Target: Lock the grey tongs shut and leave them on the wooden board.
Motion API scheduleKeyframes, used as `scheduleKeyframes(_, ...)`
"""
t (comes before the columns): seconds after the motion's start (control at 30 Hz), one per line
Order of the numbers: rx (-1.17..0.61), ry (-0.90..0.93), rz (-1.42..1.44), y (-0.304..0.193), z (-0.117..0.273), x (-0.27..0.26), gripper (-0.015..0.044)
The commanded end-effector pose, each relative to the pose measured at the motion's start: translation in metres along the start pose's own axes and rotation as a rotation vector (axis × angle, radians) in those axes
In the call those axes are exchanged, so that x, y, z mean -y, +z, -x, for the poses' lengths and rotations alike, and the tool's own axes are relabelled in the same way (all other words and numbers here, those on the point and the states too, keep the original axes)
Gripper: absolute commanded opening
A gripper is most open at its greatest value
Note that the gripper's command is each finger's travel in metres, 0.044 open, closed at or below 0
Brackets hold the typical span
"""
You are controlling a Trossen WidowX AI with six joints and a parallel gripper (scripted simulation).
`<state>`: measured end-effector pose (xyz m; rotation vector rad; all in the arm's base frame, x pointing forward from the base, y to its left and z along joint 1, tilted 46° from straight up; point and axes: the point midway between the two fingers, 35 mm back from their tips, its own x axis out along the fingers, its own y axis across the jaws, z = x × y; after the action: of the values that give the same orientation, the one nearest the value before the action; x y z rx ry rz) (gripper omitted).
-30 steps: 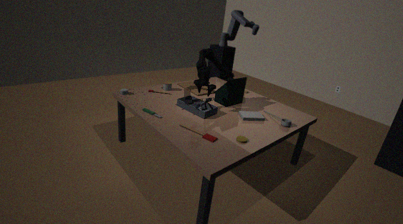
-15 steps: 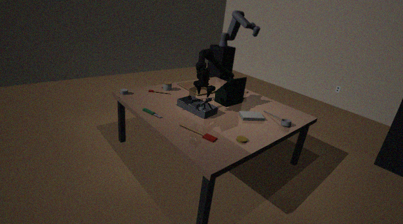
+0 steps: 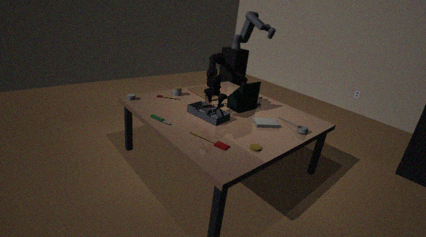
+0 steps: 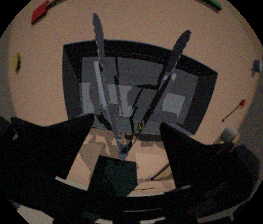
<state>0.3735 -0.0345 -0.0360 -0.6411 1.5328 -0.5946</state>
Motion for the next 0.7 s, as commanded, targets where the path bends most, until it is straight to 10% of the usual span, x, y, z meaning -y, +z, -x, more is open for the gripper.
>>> scheduleKeyframes(0.0,-0.006,-0.007,0.010,-0.002,-0.008,0.000,0.0440)
scheduleKeyframes(0.67,-0.006,-0.009,0.010,-0.004,-0.041,0.001,0.0440)
